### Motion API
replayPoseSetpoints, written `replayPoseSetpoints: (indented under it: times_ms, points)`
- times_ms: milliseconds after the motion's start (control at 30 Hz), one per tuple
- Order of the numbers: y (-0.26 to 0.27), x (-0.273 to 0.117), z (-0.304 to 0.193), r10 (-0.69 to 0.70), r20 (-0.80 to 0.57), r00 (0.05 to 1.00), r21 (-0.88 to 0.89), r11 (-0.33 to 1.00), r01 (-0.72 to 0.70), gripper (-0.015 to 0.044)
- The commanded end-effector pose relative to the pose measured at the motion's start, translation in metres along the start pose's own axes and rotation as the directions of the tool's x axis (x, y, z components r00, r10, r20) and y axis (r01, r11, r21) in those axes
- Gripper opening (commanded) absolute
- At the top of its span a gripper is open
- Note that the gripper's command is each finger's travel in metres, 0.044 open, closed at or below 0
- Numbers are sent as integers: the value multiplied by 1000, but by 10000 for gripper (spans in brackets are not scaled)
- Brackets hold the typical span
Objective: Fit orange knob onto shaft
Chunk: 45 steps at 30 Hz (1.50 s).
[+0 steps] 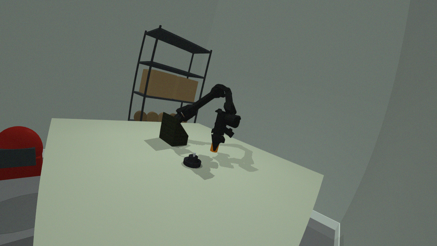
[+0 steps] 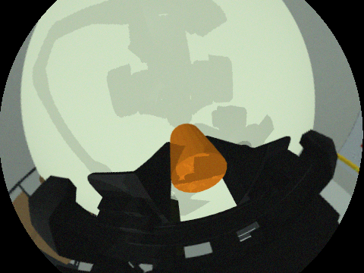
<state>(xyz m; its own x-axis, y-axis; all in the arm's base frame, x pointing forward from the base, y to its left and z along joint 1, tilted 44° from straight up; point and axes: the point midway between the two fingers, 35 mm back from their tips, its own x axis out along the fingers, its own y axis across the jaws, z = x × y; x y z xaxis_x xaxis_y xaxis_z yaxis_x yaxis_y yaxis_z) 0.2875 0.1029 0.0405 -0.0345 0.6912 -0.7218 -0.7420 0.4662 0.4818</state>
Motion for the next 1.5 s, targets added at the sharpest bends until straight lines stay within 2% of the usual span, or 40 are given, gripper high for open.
replayPoseSetpoints:
  times_ms: [0, 867, 1467]
  points:
    - [-3, -16, 1, -10, 1, 1000, -6, 1000, 10, 0]
    - [-5, -97, 0, -2, 6, 1000, -6, 1000, 2, 0]
    - [-42, -89, -19, -6, 4, 1000, -6, 1000, 6, 0]
